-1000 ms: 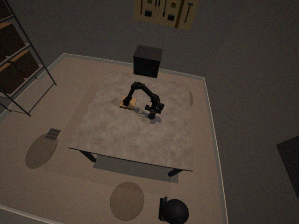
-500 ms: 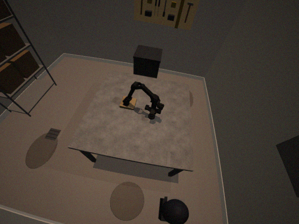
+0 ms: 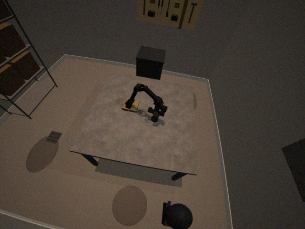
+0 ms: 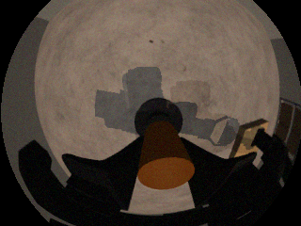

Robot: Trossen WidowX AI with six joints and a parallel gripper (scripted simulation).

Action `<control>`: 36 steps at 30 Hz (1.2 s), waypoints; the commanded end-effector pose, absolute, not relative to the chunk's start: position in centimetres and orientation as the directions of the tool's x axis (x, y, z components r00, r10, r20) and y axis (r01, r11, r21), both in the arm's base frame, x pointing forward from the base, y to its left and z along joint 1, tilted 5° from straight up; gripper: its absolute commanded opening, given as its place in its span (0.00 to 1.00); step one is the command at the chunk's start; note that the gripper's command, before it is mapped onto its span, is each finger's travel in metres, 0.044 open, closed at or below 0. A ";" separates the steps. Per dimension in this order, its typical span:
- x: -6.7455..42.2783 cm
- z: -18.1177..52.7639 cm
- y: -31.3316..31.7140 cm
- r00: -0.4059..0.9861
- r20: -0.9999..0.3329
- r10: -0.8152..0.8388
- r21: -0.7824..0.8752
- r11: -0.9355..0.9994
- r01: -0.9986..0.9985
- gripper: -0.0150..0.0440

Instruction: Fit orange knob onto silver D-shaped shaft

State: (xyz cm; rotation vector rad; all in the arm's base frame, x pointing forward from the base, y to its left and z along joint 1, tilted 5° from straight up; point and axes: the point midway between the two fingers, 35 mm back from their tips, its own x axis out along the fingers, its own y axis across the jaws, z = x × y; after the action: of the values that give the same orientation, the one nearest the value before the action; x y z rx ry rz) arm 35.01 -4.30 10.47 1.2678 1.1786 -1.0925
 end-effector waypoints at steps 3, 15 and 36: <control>35.0 10.9 -4.3 0.103 -0.994 0.046 0.103 -0.004 0.995 0.25; 35.0 10.5 -4.3 0.103 -0.994 0.046 0.093 -0.186 0.978 0.25; 35.1 10.5 -4.3 0.103 -0.994 0.046 0.093 -0.186 0.978 0.25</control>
State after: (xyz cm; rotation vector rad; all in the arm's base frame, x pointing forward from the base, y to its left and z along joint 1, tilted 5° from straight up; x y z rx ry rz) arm 34.98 -4.29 10.39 1.4271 1.0854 -1.2411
